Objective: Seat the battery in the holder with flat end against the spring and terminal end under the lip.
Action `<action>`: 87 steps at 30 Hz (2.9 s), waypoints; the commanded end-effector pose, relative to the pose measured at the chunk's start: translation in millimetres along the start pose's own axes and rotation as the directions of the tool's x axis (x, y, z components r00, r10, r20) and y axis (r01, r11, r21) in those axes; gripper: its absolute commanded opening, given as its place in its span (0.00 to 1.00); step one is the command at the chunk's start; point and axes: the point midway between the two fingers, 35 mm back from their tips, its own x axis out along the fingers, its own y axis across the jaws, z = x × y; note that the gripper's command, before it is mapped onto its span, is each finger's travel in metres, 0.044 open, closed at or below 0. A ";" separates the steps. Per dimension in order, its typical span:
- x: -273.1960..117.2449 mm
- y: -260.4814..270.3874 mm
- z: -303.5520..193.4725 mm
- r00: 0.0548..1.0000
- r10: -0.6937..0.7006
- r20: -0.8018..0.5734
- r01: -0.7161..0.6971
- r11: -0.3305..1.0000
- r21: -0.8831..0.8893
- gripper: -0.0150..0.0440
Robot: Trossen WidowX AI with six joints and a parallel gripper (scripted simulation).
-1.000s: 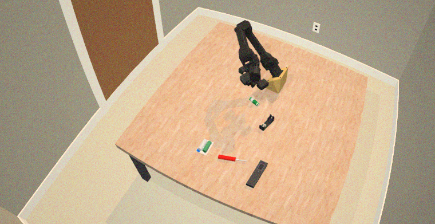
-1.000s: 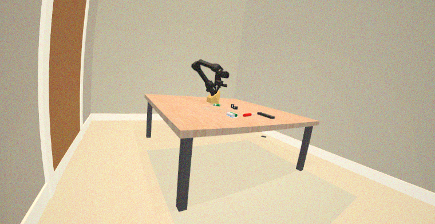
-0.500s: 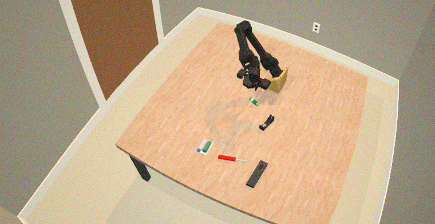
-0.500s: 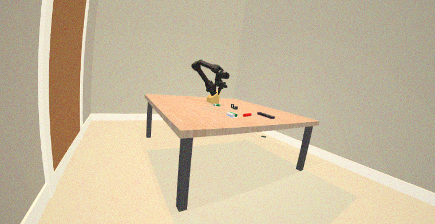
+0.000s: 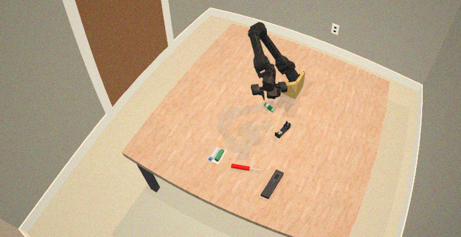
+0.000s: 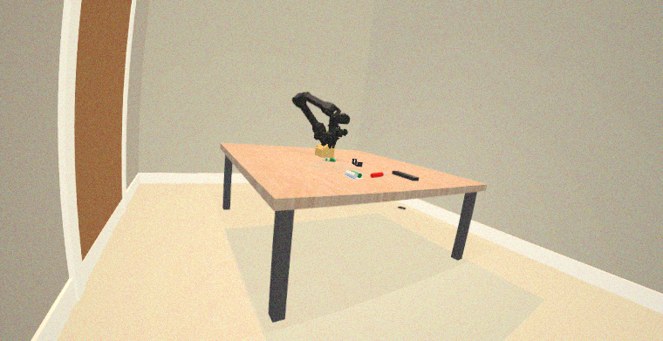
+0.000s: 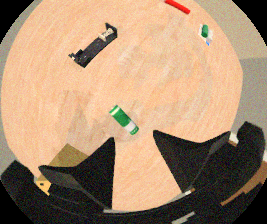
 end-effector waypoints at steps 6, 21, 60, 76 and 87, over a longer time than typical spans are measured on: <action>31.1 9.8 -1.8 0.999 0.002 -0.040 -0.024 0.828 -0.561 0.65; 32.2 9.8 -1.7 0.999 0.002 -0.040 -0.024 0.828 -0.561 0.65; 81.3 9.7 -4.3 0.999 0.000 -0.042 -0.024 0.828 -0.561 0.45; 49.4 9.6 -1.0 0.999 0.003 -0.039 -0.024 0.827 -0.561 0.38; 28.7 8.8 7.1 0.999 0.003 -0.039 -0.027 0.773 -0.634 0.38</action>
